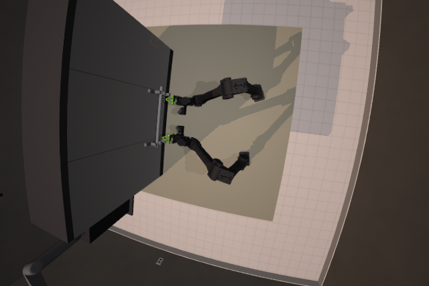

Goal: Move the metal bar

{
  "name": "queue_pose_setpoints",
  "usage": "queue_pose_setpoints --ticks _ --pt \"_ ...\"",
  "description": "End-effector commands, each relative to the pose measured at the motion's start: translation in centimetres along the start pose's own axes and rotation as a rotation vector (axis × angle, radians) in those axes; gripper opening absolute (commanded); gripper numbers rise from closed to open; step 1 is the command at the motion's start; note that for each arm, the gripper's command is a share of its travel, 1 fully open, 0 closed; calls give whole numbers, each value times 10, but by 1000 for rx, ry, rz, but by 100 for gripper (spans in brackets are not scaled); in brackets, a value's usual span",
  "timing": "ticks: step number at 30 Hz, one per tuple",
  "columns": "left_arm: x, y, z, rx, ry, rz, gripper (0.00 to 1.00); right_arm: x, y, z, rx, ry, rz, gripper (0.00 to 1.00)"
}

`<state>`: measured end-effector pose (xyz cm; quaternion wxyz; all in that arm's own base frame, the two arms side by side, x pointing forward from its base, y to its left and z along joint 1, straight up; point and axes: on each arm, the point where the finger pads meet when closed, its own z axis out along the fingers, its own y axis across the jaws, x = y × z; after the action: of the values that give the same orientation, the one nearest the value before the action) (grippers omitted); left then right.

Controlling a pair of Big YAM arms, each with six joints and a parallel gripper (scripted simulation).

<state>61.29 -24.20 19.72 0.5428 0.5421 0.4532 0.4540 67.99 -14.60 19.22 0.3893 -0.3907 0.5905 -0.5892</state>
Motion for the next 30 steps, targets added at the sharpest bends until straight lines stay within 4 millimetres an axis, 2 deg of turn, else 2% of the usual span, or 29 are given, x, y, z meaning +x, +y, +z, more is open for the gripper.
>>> queue_pose_setpoints --ticks 1,8,30 --pt "-11 25 15 -65 -6 -18 100 4 -38 20 84 14 21 100" --pt "-11 26 15 -65 -7 -18 100 5 -41 22 86 15 21 100" --pt "-11 25 41 -56 -7 -16 100 5 -41 49 75 13 19 100"
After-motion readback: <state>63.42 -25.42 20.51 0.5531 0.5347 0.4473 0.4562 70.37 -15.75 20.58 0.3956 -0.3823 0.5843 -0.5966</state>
